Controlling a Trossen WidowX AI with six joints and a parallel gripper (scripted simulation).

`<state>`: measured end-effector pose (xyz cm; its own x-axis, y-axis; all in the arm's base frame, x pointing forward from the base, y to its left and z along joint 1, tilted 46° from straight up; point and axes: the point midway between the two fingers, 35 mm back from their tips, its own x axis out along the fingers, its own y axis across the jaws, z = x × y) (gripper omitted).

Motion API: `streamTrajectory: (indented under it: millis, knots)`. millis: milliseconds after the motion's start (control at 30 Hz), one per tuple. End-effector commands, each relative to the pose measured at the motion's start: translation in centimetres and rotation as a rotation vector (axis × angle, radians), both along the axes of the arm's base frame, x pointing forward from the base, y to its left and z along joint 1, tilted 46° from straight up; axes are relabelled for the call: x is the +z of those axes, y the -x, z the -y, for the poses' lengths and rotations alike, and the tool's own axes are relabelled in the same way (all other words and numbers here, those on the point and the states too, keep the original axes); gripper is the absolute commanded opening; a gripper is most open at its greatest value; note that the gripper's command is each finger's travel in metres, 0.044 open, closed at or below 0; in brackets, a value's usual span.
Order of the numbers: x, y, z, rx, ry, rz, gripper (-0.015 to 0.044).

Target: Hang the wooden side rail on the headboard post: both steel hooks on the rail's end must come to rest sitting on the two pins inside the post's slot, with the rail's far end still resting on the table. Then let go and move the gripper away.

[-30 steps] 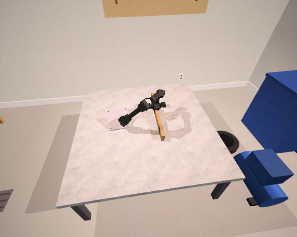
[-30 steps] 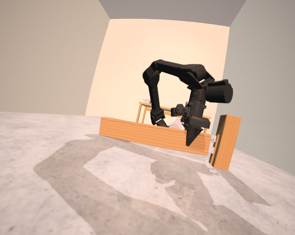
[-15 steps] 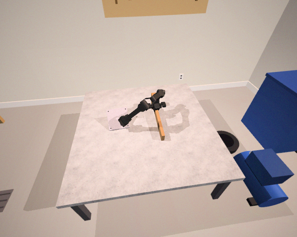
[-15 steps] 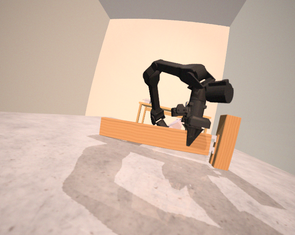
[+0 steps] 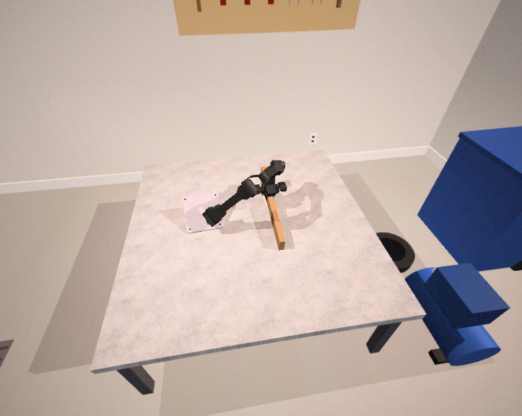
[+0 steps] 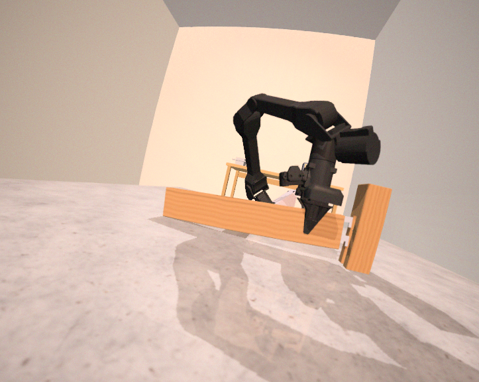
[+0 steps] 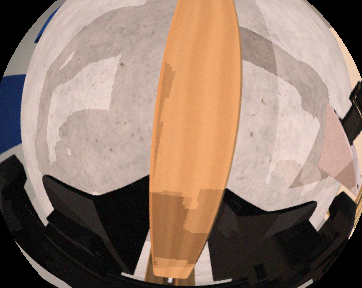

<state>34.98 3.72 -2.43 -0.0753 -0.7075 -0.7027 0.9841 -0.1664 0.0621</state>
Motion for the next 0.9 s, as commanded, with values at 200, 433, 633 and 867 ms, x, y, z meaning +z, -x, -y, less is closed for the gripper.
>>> streamTrajectory:
  millis: [200, 433, 633, 867]
  knots:
    - [-0.09, -0.14, -0.44, 0.006, -0.004, 0.005, 0.0000]
    - [-0.10, -0.21, -0.51, 0.006, -0.004, 0.005, 0.0000]
    - [-0.11, -0.16, -0.61, 0.006, -0.004, 0.005, 0.0000]
    - [-0.18, -0.10, -0.67, 0.006, -0.004, 0.005, 0.0000]
